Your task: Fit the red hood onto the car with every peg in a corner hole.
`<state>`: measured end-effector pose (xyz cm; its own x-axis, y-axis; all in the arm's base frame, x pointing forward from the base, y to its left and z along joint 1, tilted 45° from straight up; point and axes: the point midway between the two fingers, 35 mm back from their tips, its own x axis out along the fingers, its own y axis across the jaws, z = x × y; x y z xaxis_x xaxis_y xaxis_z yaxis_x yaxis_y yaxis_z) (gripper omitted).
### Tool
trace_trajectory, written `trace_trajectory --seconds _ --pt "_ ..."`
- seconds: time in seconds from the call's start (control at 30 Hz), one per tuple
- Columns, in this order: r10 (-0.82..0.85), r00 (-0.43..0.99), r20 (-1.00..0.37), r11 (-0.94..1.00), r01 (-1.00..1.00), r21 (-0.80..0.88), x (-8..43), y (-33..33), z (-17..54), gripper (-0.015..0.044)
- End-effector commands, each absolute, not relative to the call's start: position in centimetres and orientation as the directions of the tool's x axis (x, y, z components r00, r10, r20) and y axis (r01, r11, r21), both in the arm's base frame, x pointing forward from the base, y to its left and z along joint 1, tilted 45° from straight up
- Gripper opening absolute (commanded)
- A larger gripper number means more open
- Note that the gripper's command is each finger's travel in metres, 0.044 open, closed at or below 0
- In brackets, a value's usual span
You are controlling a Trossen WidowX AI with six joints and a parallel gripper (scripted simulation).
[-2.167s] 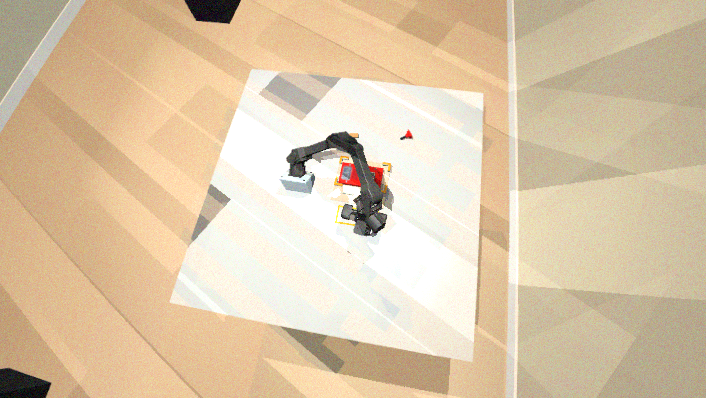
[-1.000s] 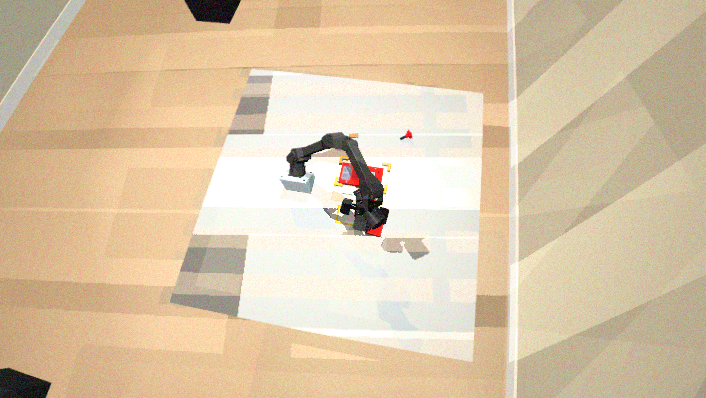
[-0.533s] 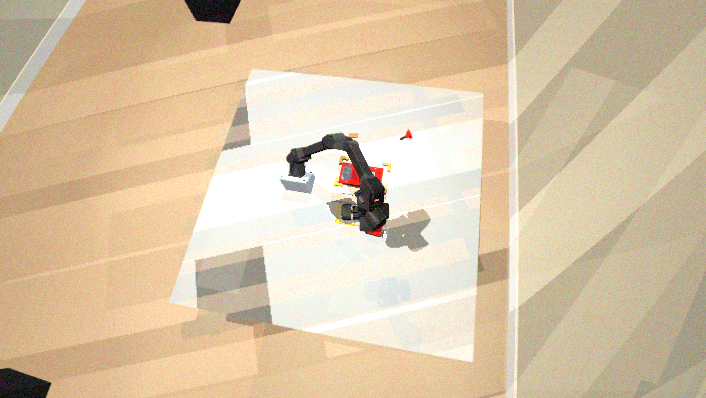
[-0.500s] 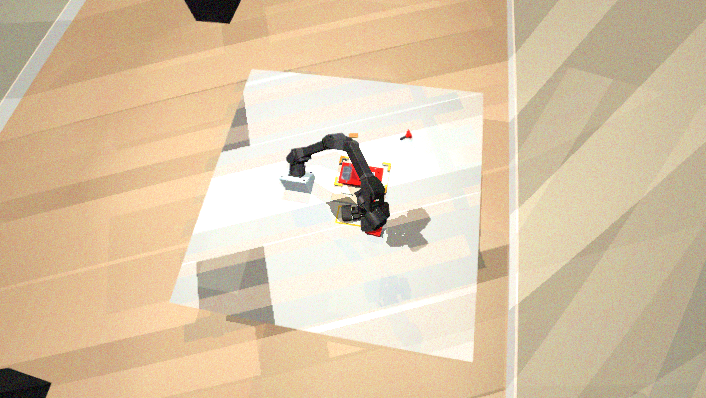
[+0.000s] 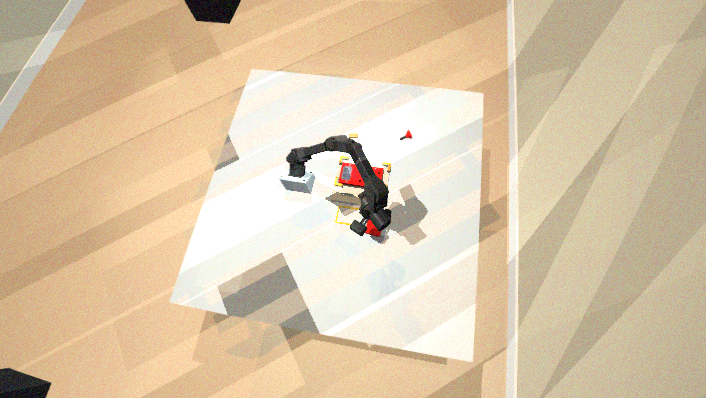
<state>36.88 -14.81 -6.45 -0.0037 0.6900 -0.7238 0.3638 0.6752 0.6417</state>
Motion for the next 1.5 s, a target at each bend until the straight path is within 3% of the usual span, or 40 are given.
trace_trajectory --seconds 0.0,0.3,0.53,0.67,1.47 --pt "0.691 0.008 -0.723 0.718 -0.121 0.685 37.9 -14.3 -6.7 0.0440" --pt "0.692 0.007 -0.721 0.508 -0.715 0.481 38.8 -13.5 -7.3 0.0440" --pt "0.694 0.006 -0.720 0.182 -0.969 0.167 39.5 -12.8 -7.8 0.0440" --pt "0.695 0.005 -0.719 0.048 -0.998 0.039 39.7 -12.5 -8.0 0.0440" --pt "0.695 0.005 -0.719 0.048 -0.998 0.039 39.9 -12.1 -8.2 0.0440"
